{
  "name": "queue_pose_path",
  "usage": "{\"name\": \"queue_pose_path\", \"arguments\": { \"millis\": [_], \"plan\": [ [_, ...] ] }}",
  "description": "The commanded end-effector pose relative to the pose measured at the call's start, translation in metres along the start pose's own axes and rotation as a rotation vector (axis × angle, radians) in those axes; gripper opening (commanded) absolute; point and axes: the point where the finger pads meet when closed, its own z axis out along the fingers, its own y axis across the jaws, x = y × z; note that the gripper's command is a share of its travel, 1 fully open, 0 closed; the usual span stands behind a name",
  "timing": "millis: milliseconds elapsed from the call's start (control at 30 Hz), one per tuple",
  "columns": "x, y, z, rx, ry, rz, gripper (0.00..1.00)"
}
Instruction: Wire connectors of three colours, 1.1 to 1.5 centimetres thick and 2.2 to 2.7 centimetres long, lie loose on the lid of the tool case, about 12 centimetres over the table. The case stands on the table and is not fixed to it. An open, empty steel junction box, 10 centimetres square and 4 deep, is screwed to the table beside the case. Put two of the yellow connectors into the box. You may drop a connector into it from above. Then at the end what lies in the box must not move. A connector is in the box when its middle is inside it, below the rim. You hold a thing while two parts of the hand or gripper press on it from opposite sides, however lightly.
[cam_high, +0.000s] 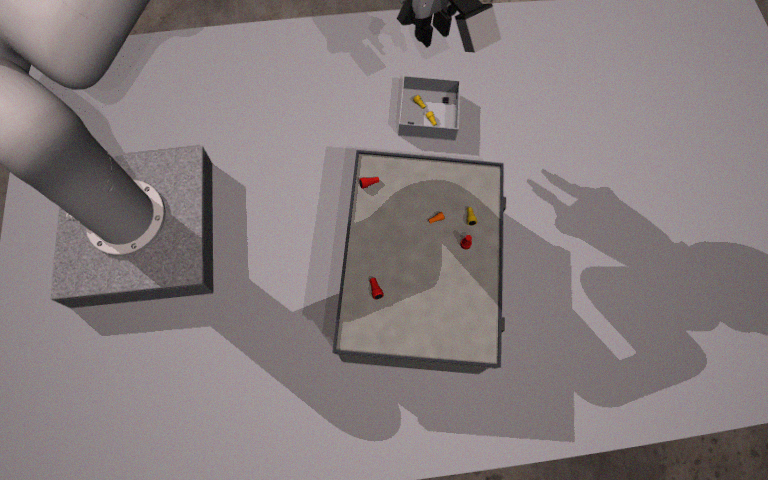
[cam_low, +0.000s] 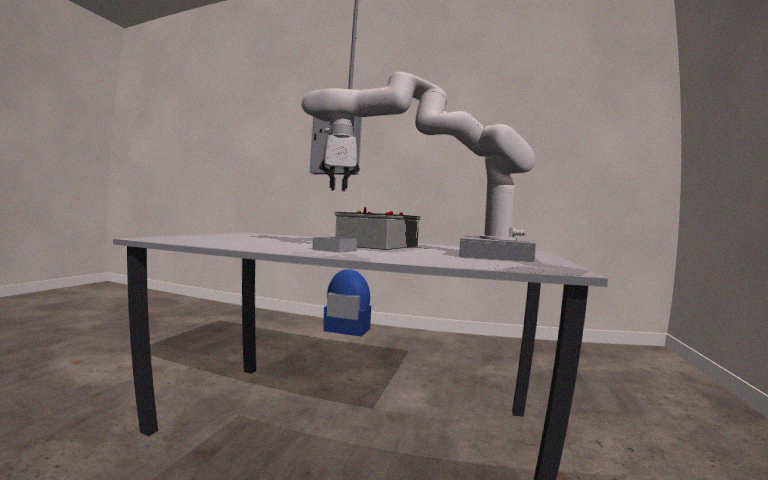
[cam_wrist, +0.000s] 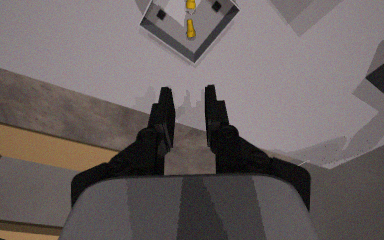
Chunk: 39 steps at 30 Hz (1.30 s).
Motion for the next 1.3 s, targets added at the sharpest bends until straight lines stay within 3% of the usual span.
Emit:
{"name": "queue_pose_path", "arguments": {
  "millis": [0,433,733,1267],
  "plan": [
    [0.0,-0.001,-0.004,0.002,0.0,0.0,0.29],
    [0.0,-0.001,-0.004,0.002,0.0,0.0,0.29],
    [0.0,0.0,-0.033,0.002,0.0,0.0,0.29],
    [0.0,0.0,-0.034,0.002,0.0,0.0,0.29]
  ]
}}
